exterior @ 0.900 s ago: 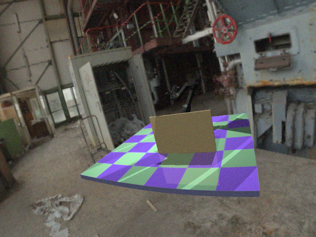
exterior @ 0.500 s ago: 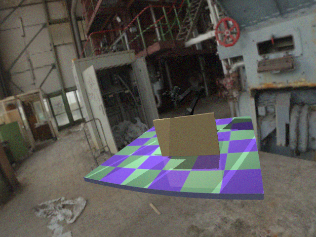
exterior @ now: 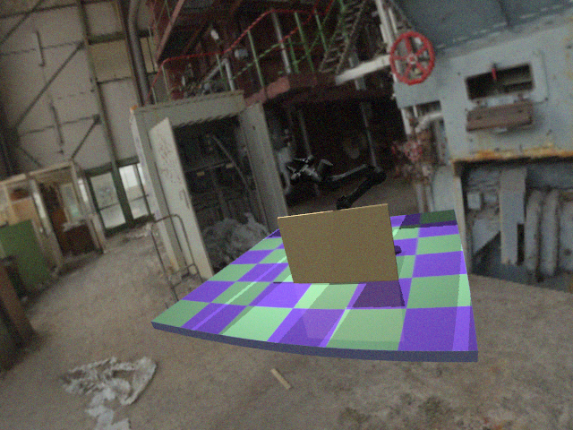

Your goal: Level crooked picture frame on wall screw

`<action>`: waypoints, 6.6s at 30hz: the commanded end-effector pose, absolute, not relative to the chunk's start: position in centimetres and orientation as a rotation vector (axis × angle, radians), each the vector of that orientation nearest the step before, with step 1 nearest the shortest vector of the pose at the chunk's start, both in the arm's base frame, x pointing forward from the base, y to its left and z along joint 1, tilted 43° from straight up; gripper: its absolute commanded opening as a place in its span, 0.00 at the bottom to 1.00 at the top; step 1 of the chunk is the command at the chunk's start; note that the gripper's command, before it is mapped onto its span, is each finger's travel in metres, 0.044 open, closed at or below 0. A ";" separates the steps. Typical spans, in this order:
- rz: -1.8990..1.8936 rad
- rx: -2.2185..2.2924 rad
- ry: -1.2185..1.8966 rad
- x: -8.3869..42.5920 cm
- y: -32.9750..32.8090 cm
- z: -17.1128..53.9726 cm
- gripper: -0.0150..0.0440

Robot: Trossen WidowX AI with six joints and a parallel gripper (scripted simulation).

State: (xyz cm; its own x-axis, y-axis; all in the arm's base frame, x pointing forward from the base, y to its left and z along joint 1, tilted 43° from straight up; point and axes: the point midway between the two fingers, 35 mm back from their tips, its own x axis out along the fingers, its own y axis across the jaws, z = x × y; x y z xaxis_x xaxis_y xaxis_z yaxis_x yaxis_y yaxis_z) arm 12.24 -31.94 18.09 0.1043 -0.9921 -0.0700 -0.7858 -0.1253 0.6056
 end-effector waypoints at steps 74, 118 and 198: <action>0.093 2.770 0.189 25.1 4.0 20.8 0.69; 0.093 2.770 0.189 25.1 4.0 20.8 0.69; 0.099 2.773 0.188 32.3 9.1 16.7 0.69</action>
State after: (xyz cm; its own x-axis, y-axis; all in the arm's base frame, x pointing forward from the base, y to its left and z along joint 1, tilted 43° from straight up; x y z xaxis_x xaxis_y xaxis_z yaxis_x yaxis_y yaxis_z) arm 31.87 8.92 16.48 0.9896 0.1381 0.0396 0.1151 -0.9272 0.3565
